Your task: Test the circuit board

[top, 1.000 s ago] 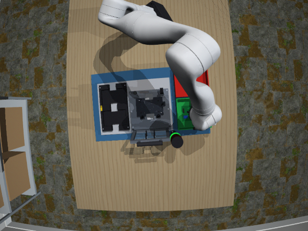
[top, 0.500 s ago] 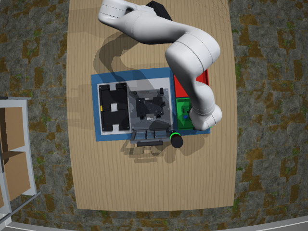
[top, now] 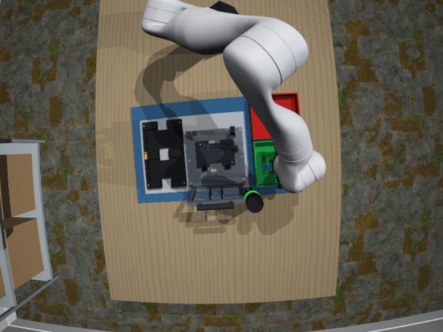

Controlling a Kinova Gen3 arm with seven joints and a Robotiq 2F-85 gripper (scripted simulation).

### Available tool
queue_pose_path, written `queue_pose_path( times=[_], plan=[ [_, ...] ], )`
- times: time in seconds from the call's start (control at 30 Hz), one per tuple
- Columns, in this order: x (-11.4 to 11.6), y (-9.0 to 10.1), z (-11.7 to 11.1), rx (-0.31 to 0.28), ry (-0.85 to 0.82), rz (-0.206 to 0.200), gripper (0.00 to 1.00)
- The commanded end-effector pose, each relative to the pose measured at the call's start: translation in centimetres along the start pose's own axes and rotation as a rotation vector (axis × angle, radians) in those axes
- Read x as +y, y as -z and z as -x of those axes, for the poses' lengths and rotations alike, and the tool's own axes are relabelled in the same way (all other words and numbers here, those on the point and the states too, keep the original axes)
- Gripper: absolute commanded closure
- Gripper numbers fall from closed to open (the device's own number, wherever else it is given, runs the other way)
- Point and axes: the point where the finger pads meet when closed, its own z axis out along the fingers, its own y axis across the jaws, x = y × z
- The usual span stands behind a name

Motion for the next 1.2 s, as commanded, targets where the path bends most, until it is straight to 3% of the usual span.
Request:
queue_pose_path(
  times=[0.0,0.4,1.17],
  plan=[
    [0.3,3.1,-1.0,0.026,0.008,0.021,0.00],
    [0.2,7.4,-0.8,0.026,0.008,0.021,0.00],
    [0.2,7.7,-0.8,0.026,0.008,0.021,0.00]
  ],
)
